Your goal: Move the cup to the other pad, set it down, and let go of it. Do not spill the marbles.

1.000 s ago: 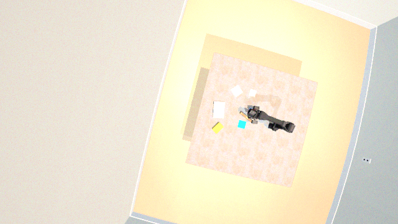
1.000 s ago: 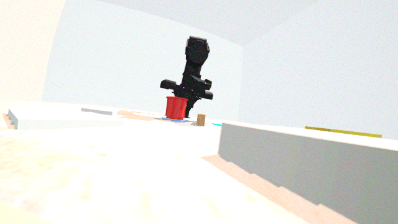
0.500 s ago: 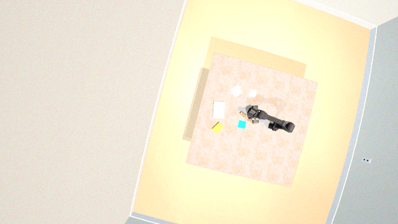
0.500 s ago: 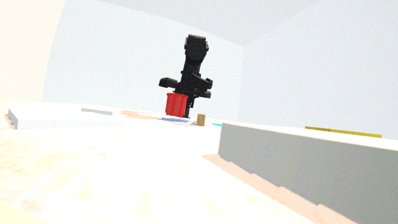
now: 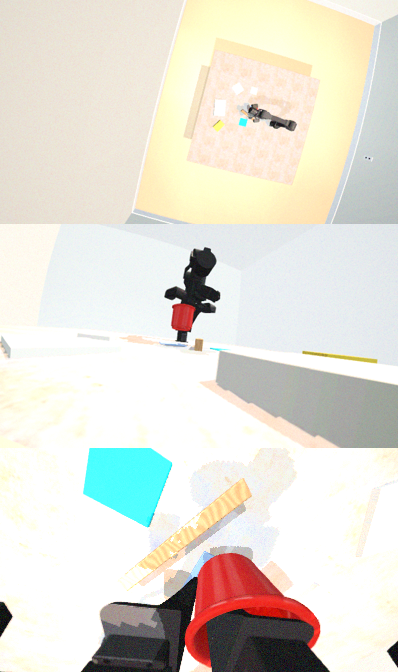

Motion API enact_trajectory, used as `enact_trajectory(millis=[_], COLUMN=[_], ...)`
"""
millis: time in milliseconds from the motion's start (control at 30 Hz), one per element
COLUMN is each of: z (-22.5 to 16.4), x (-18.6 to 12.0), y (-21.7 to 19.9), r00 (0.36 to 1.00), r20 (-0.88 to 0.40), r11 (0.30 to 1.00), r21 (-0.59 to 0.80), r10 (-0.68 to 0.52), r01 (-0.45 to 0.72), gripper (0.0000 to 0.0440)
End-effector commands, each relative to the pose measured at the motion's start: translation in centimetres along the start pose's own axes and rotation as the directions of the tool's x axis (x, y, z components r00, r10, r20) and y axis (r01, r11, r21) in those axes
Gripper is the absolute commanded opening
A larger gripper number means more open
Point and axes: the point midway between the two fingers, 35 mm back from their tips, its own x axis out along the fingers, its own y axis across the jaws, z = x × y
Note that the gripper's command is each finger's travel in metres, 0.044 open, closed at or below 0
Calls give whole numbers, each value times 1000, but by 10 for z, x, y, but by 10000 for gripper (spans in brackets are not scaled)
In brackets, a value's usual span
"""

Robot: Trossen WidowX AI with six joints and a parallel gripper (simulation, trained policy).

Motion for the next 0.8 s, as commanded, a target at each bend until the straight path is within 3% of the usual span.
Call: enact_trajectory(millis=[0, 767], z=[9, 76], x=[-8, -27], y=[4, 54], r00=[1000, 989], r20=[24, 149], r11=[1000, 992], r21=[-11, -116], r10=[-3, -26], r01=[3, 44], gripper=[0, 0])
